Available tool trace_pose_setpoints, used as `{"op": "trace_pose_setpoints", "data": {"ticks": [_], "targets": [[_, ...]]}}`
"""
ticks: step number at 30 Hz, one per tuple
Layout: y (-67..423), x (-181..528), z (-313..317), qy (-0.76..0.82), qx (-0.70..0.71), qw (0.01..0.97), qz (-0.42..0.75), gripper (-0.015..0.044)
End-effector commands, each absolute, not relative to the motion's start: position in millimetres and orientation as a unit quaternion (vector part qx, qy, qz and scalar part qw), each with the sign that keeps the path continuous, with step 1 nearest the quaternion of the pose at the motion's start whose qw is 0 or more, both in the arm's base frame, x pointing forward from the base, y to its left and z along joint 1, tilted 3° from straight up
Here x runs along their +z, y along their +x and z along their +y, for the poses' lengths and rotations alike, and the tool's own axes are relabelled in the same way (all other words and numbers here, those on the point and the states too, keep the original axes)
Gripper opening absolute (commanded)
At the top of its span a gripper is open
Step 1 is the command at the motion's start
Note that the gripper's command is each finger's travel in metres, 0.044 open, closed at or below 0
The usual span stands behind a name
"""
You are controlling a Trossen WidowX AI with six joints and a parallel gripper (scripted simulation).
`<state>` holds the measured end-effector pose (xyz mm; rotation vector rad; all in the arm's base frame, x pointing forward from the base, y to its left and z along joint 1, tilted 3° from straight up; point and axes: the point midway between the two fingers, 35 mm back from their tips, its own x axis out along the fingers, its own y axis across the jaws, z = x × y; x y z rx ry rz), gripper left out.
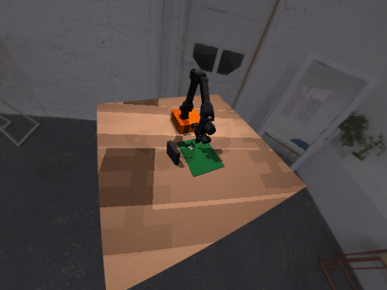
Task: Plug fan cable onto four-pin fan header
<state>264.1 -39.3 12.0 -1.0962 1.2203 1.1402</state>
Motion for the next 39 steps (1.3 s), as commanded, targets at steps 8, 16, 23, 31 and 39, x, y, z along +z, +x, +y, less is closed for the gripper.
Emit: {"op": "trace_pose_setpoints", "data": {"ticks": [8, 16, 23, 31, 39], "targets": [[261.4, 11.0, -57.6, -0.345, 0.370, 0.621, 0.599, 0.0000], [258.9, 10.2, -70.3, -0.256, 0.283, 0.663, 0.644, 0.0000], [256.3, 9.6, -81.3, -0.174, 0.203, 0.689, 0.674, 0.0000], [253.4, 7.9, -91.4, -0.096, 0.125, 0.704, 0.693, 0.0000], [254.3, 8.4, -91.3, -0.095, 0.124, 0.704, 0.693, 0.0000]]}}
